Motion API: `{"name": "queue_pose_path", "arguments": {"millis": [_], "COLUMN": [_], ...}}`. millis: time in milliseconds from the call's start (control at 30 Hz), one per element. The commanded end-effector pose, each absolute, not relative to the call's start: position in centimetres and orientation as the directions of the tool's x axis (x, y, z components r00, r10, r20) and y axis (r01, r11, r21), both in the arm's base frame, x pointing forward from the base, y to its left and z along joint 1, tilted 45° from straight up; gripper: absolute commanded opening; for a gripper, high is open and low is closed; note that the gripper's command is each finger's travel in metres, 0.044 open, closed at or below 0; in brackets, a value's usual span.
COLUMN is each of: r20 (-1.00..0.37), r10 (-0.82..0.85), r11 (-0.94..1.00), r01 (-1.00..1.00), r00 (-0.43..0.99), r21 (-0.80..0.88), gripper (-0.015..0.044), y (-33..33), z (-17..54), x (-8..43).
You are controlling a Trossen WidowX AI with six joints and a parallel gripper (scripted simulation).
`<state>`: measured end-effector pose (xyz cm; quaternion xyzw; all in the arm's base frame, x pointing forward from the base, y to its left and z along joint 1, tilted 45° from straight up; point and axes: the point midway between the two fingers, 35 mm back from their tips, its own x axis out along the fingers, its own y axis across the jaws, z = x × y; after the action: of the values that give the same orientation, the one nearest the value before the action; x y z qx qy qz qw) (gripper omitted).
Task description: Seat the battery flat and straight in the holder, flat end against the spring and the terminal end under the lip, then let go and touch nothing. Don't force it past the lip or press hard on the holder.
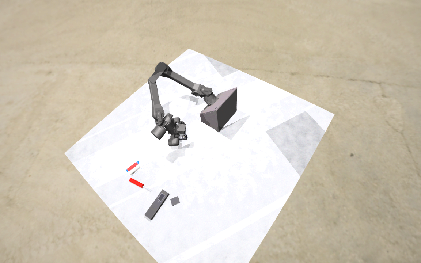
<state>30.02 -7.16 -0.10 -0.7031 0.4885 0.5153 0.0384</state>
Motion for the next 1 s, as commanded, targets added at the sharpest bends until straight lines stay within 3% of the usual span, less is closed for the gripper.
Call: {"name": "queue_pose_path", "arguments": {"millis": [0,767,900,967], "r20": [-0.754,-0.758,-0.758,-0.758], "r10": [-0.657,-0.653,-0.653,-0.653], "r11": [-0.515,-0.524,-0.524,-0.524], "r01": [-0.730,-0.727,-0.727,-0.727], "r00": [-0.001,0.007,0.007,0.007], "r21": [0.450,0.445,0.445,0.445], "gripper": [0.0061,0.0061,0.0163,0.0163], "y": [-7.11,-6.77,-6.77,-6.74], "z": [-0.16,-0.72,-0.72,-0.69], "x": [29.83,29.16,29.16,29.16]}}
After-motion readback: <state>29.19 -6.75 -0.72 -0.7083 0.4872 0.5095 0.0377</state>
